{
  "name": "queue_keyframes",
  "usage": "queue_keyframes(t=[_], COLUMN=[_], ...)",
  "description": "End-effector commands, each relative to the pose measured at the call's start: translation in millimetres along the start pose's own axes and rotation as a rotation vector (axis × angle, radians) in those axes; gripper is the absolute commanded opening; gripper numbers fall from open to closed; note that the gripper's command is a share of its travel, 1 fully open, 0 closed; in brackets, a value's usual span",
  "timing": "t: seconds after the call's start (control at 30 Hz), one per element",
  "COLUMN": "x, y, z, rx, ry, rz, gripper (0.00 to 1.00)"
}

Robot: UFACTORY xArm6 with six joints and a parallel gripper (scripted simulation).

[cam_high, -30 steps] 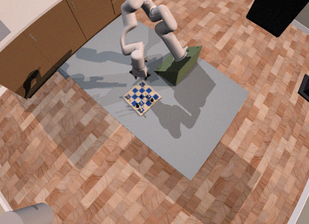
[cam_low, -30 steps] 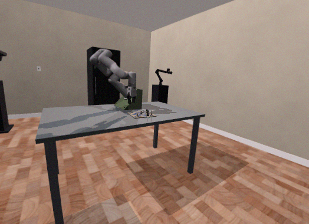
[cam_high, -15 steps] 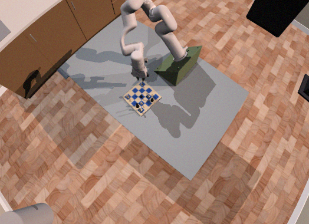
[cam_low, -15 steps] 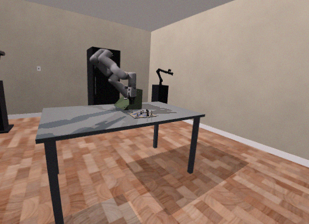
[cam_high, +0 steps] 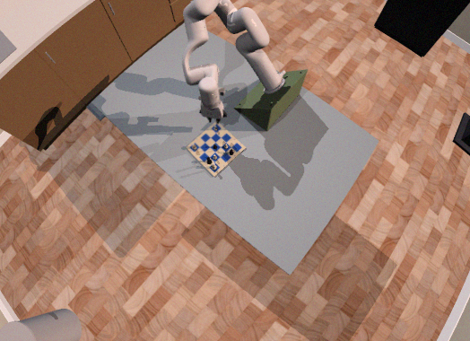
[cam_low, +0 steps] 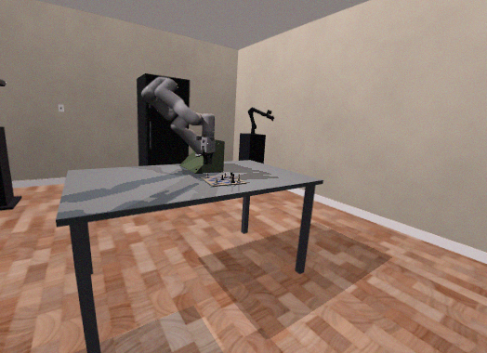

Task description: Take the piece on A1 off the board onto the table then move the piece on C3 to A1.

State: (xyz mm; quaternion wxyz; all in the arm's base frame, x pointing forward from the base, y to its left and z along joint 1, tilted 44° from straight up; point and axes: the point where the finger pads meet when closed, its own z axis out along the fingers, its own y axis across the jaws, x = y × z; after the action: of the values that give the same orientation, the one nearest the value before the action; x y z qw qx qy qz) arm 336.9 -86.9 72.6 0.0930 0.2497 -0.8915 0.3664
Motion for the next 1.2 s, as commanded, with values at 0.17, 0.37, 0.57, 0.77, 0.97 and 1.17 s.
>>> queue_keyframes(t=[0.17,0.37,0.57,0.77,0.97,1.17], x=[-1,-1,-1,-1,-1,-1], y=[-1,-1,-1,-1,-1,-1], z=[0,1,6,14,20,30], rx=[0.001,0.001,0.001,0.001,0.001,0.001], ry=[-0.003,-0.003,-0.003,-0.003,-0.003,-0.003], rz=[0.001,0.001,0.001,0.001,0.001,0.001], gripper=[0.35,0.35,0.35,0.35,0.35,0.35])
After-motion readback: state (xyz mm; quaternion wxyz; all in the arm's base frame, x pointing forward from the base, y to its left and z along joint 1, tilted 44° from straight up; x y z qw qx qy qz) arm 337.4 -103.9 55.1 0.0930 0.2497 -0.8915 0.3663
